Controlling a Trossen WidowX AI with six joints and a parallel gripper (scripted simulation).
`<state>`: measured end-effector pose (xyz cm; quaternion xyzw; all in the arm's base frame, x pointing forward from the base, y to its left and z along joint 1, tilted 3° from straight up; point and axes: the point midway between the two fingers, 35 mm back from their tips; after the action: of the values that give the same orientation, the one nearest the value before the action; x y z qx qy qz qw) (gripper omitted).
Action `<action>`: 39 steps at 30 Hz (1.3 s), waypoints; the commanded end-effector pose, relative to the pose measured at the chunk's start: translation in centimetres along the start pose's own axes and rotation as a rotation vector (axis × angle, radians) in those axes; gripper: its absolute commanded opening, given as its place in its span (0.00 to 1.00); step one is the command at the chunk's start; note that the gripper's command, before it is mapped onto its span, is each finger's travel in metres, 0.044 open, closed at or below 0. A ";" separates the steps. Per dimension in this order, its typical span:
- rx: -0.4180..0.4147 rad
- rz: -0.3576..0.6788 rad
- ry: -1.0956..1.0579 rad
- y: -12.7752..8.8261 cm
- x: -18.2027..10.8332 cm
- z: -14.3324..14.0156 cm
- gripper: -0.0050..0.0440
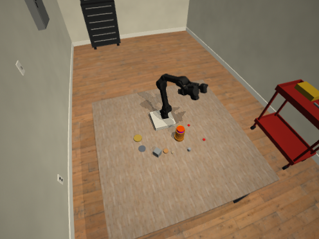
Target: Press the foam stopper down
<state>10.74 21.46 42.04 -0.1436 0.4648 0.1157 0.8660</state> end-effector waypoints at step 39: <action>-0.620 -0.815 -0.620 -8.1 21.4 -4.4 0.10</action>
<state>20.68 16.09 26.02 -0.4397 0.0950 -0.0749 0.8900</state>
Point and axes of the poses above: the point midway between the two fingers, 35 mm back from their tips, its own y axis out along the fingers, its own z axis across the jaws, x = y × z, and after that the axes turned 3 degrees about -y, right-handed
